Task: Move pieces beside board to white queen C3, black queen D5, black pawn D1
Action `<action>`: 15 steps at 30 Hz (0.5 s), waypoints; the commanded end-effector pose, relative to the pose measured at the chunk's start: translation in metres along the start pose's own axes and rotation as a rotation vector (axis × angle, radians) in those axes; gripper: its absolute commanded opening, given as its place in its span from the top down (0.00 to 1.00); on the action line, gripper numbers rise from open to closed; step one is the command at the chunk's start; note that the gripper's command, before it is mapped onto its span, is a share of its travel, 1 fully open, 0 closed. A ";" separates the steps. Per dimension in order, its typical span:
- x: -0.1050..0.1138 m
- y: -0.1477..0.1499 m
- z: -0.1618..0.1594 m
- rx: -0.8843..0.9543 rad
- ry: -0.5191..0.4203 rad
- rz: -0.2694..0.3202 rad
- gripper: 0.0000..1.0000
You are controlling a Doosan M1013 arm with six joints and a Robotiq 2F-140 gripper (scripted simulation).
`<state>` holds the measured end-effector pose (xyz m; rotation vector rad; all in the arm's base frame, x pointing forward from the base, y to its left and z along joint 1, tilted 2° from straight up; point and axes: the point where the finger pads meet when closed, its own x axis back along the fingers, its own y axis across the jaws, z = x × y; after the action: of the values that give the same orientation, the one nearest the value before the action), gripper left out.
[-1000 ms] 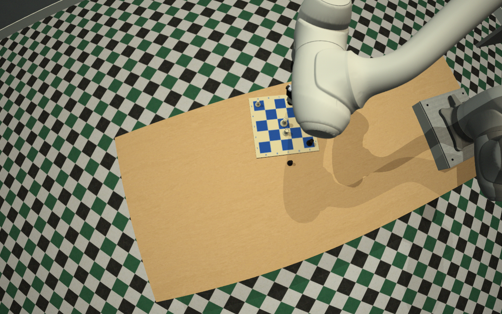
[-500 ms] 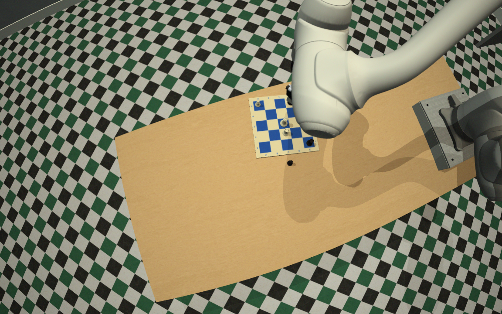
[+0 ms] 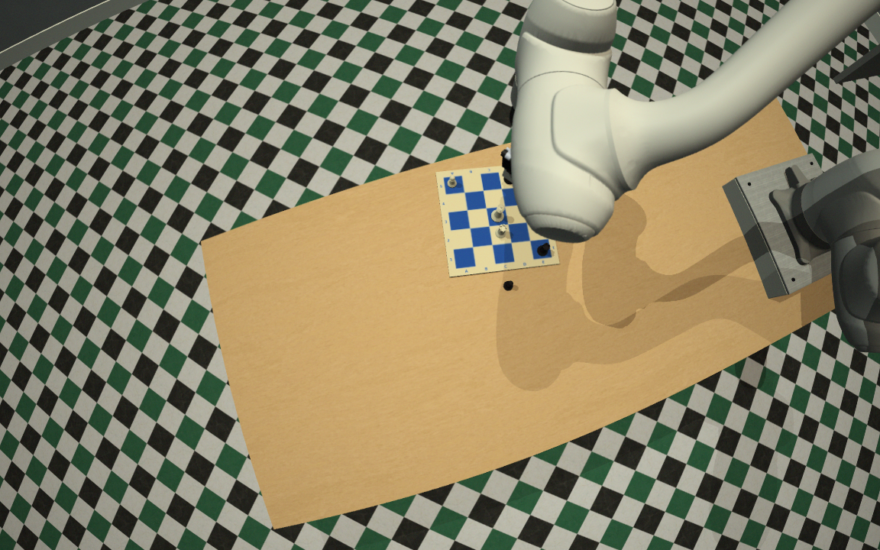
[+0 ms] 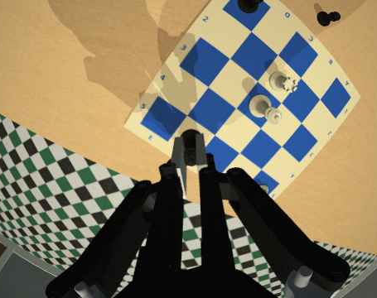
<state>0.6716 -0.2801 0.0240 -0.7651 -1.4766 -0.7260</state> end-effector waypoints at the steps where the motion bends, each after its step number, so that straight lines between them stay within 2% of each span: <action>1: 0.000 0.000 0.000 0.000 0.000 0.000 1.00; 15: -0.002 0.000 0.000 0.000 0.000 0.000 1.00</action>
<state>0.6716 -0.2801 0.0223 -0.7651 -1.4766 -0.7260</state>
